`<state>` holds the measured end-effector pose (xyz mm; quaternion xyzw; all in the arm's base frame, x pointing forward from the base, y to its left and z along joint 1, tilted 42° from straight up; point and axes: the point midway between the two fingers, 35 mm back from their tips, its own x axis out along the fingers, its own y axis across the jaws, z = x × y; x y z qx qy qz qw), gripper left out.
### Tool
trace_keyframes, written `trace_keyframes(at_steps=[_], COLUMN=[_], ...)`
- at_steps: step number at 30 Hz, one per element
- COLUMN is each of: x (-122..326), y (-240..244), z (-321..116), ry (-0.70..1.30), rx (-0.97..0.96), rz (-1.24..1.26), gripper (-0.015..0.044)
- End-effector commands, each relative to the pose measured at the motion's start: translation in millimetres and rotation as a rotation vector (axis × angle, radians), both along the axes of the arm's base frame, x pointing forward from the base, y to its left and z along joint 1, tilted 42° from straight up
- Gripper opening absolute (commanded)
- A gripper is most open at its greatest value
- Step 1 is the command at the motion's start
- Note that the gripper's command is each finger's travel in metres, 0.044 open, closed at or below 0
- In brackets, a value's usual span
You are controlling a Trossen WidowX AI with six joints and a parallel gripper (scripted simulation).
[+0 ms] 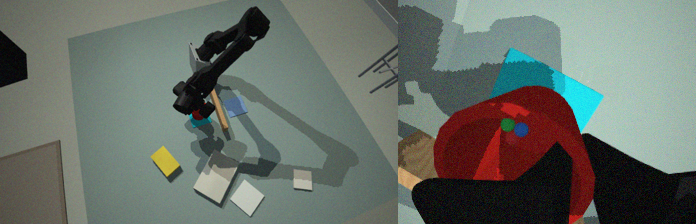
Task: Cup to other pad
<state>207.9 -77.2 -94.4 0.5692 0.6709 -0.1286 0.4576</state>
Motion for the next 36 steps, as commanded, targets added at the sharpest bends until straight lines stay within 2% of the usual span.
trace_keyframes(at_steps=[1, 21, 26, 36], x=[-1.2, -0.4, -0.4, -0.4], y=[6.9, 9.0, 9.0, 6.3], z=[-5.2, -8.7, -8.7, -6.0], ry=[0.006, 0.001, 0.001, 0.002], rx=[0.007, 0.002, 0.002, 0.002], rz=[-0.005, 0.001, 0.001, 0.001], gripper=[0.0000, 0.0000, 0.0128, 0.0128])
